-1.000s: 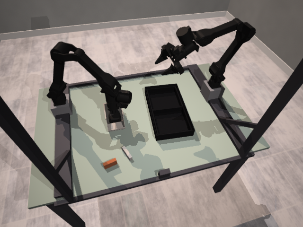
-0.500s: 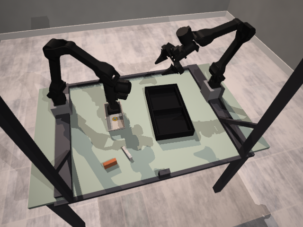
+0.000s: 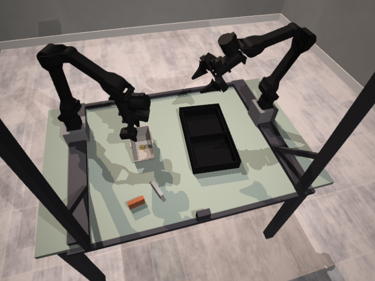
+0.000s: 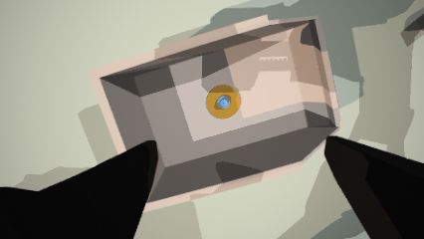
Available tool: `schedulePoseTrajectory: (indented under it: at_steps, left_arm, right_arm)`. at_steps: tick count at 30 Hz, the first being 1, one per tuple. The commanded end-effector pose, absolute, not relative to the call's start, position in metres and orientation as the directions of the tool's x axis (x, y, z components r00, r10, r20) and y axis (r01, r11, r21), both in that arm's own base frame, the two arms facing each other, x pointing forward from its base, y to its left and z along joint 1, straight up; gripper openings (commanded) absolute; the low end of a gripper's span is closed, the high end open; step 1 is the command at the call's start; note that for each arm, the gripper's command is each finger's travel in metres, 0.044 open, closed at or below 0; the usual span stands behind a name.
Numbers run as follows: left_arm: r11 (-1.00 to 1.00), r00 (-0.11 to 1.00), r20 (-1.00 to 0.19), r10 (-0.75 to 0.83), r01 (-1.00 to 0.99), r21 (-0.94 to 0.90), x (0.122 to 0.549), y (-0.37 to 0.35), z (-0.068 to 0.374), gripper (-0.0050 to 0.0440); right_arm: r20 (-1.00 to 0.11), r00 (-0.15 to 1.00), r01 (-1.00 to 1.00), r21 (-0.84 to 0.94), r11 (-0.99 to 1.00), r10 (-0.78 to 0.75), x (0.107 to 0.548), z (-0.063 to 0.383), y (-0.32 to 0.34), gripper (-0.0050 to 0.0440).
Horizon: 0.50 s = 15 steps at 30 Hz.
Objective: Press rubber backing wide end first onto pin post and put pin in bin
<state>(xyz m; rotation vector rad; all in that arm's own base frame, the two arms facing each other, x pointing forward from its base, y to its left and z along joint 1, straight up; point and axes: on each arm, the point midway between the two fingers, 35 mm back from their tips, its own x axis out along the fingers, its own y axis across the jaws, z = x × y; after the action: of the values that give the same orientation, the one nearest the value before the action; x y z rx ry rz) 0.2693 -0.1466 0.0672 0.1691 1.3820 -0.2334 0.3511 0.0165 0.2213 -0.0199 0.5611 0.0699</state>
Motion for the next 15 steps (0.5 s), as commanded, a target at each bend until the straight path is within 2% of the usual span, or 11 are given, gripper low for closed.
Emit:
schedulePoseTrajectory:
  at_steps: [1,7,15]
  left_arm:
    - [0.937,0.252,-0.961,-0.114,0.348,-0.020,0.2644,-0.1470,0.0791,0.0440]
    - [0.899,0.306,-0.939,-0.158,0.437,-0.009,0.2592,-0.1454,0.0818,0.0440]
    - [0.884,0.324,-0.930,-0.174,0.467,-0.003,0.2571,-0.1450,0.0831,0.0440]
  right_arm:
    - [-0.514,0.856,-0.072,-0.001,0.997,0.061,0.3514,0.2291,0.0163,0.0440]
    - [-0.514,0.856,-0.072,-0.001,0.997,0.061,0.3514,0.2291,0.0163,0.0440]
    - [-0.514,0.856,-0.072,-0.001,0.997,0.061,0.3514,0.2291,0.0163,0.0440]
